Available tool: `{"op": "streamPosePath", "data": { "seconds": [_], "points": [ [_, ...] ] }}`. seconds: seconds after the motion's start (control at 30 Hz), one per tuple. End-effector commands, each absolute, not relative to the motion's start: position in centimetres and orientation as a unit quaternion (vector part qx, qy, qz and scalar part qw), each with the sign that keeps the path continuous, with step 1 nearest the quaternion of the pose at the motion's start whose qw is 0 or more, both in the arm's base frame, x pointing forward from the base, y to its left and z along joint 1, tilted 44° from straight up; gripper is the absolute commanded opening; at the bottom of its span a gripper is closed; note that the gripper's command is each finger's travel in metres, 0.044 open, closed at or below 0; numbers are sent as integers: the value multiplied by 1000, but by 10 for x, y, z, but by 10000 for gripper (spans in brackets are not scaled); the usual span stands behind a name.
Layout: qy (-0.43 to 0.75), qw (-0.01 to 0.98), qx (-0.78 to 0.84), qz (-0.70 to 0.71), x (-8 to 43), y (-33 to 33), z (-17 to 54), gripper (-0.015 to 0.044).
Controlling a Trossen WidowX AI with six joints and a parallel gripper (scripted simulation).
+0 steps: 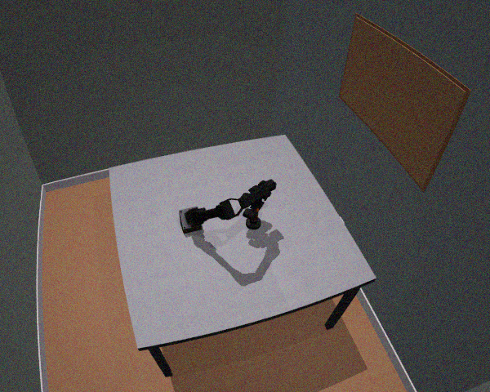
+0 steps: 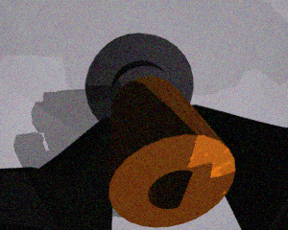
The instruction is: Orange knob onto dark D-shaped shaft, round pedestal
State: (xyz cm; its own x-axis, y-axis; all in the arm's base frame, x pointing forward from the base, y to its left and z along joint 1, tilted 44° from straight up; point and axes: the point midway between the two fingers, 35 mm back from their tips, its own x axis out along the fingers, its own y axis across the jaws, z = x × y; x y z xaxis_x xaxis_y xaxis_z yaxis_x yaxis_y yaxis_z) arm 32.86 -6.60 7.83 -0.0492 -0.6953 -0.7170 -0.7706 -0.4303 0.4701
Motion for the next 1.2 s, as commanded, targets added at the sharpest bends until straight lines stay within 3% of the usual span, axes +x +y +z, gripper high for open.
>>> {"op": "streamPosePath", "data": {
  "seconds": [0.0,1.17],
  "points": [
    [502,-2,-691,520,331,-64,78,0],
    [499,-6,-691,522,330,-65,79,0]
  ]
}}
